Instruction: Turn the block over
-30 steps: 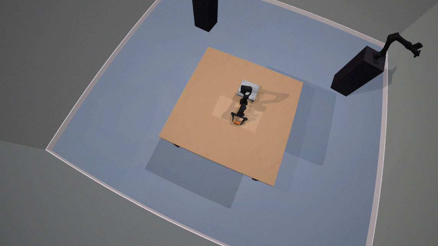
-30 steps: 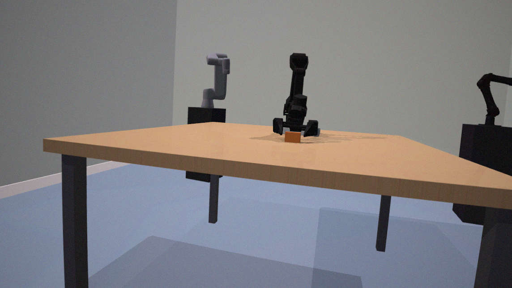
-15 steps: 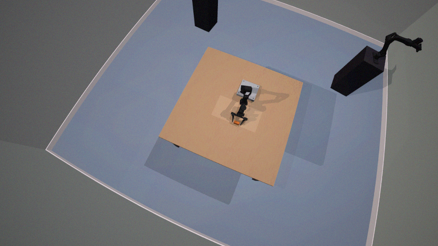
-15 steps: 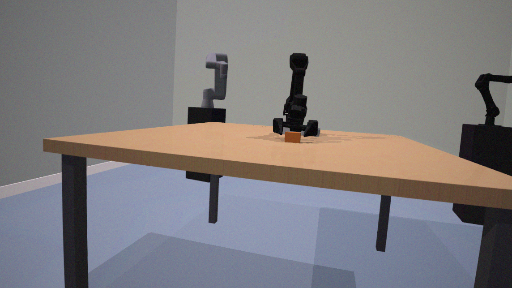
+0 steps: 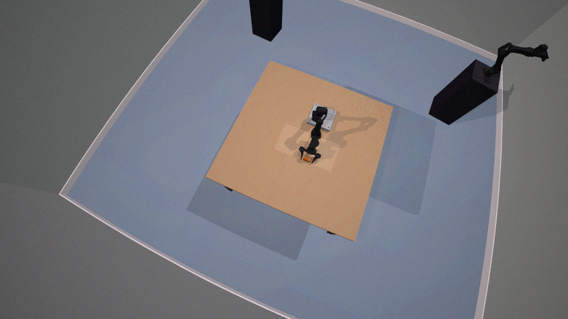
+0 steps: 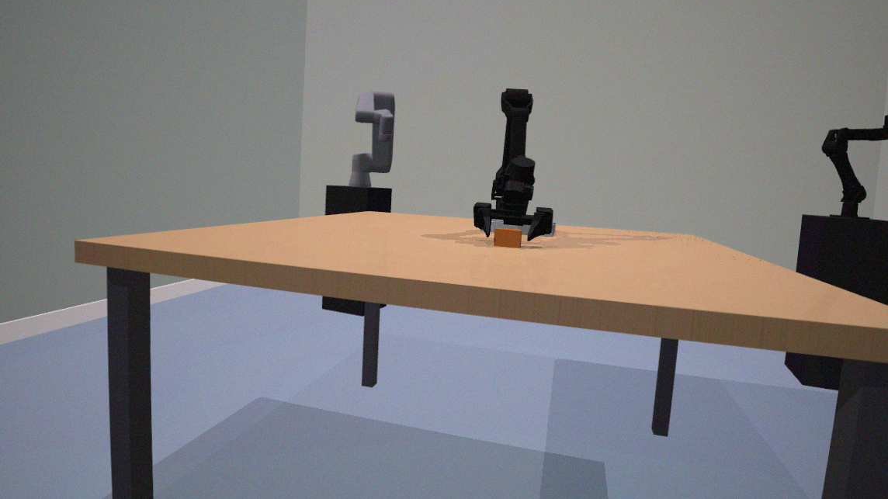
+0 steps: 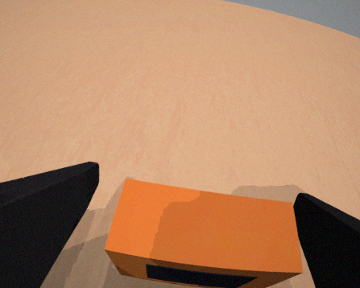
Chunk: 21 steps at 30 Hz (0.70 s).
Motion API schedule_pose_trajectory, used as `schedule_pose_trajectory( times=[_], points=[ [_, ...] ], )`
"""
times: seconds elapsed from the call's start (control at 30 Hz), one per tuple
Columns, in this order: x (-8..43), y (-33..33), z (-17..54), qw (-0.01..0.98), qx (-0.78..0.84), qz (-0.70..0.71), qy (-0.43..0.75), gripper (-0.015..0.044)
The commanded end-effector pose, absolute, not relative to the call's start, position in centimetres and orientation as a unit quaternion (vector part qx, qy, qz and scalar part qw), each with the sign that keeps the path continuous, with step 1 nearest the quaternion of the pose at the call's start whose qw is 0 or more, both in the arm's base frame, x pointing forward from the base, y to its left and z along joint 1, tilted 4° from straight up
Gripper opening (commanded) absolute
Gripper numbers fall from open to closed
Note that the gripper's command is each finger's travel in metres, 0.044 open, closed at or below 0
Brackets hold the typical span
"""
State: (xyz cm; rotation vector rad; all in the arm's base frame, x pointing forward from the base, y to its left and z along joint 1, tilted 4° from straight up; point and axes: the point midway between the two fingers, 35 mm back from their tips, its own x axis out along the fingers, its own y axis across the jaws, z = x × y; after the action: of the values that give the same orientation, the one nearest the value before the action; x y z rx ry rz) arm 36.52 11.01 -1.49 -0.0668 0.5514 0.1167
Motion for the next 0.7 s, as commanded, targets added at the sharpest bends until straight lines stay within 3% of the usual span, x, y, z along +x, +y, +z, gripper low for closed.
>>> schedule_pose_trajectory(
  times=[0.0,0.33,0.67],
  points=[
    [37.0,11.4,1.0,0.929,-0.034,0.058,0.365,0.044],
    [34.0,10.4,5.9,0.88,-0.036,0.05,0.471,0.044],
    [33.8,10.4,5.9,0.878,-0.037,0.05,0.475,0.044]
  ],
)
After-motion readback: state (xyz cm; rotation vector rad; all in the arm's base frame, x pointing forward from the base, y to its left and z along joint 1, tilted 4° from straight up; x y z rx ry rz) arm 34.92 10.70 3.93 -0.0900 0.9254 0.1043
